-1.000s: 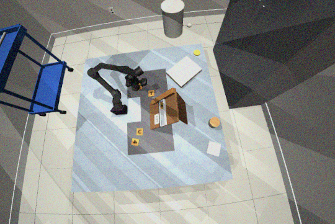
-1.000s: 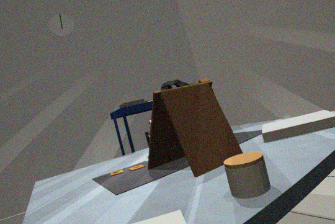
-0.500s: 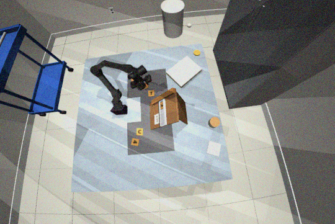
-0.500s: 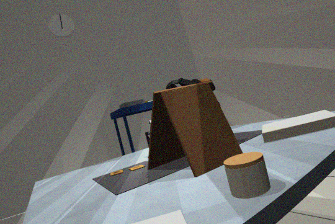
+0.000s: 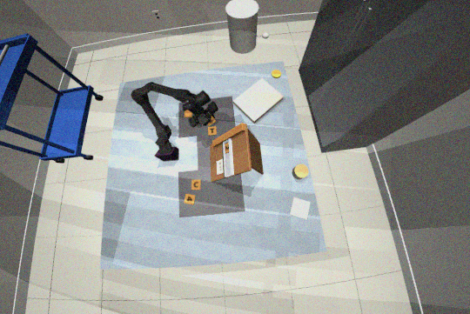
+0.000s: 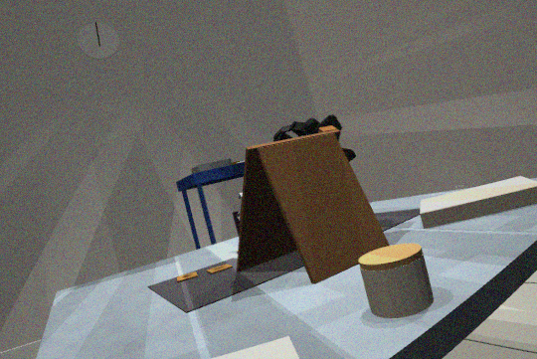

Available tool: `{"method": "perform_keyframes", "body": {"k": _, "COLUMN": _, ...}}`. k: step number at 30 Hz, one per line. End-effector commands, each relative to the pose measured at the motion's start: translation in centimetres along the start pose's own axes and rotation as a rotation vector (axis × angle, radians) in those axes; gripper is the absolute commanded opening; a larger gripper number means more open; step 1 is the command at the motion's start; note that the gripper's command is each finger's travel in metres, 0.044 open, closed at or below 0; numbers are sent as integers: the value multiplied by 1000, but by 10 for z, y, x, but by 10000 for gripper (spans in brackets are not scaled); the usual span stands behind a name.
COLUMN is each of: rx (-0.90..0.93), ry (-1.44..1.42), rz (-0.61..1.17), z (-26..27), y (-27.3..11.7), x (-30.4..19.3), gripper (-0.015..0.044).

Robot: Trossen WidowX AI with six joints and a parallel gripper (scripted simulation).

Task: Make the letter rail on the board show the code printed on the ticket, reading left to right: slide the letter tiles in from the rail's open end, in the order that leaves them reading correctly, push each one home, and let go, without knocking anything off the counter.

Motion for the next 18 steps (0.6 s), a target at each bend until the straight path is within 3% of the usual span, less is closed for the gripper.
{"method": "perform_keyframes", "body": {"k": 1, "rx": 23, "ry": -56, "rz": -17, "z": 10, "y": -3, "x": 8, "gripper": 0}}
{"method": "perform_keyframes", "body": {"k": 18, "rx": 136, "ry": -328, "rz": -114, "z": 58, "y": -24, "x": 56, "gripper": 0}}
Point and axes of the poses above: the point midway between the two fingers, 35 mm back from their tips, its own y axis out along the fingers, its own z axis across the jaws, x = y × z, the point moved 2 cm from there along -y, back along the fingers, and after that the axes turned 14 degrees about y, right-handed, at the moved point
